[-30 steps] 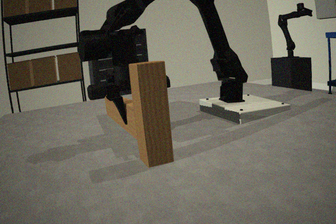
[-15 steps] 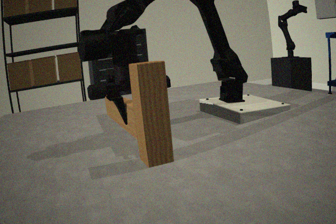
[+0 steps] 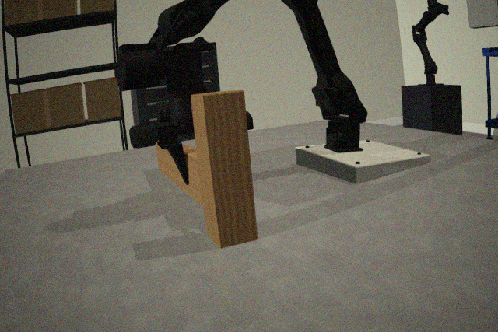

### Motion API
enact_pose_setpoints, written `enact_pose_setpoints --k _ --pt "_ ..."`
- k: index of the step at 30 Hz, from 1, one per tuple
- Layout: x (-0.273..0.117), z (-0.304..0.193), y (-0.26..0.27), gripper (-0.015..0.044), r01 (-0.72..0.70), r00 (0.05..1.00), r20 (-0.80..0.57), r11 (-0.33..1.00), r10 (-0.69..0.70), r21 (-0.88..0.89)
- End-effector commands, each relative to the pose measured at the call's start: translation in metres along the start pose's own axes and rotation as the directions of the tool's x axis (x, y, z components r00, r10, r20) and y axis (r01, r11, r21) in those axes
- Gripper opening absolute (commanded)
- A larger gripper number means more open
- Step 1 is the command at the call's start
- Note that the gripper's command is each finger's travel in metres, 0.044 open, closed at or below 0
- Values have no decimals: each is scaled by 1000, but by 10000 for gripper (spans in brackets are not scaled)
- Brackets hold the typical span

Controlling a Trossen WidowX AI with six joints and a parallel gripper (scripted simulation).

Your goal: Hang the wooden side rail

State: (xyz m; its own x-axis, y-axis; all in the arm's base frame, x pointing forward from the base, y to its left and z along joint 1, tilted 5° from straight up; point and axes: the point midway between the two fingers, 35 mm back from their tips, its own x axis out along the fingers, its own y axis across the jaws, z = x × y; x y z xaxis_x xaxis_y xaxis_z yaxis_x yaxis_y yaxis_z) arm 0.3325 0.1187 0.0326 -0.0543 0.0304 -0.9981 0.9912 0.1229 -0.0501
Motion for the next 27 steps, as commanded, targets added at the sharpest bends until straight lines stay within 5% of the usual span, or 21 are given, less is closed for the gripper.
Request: enact_pose_setpoints --k 1,27 --pt "-1 -1 1 0 -5 1000 -2 1000 5 5" --pt "-1 -4 1 0 -5 1000 -3 1000 5 5"
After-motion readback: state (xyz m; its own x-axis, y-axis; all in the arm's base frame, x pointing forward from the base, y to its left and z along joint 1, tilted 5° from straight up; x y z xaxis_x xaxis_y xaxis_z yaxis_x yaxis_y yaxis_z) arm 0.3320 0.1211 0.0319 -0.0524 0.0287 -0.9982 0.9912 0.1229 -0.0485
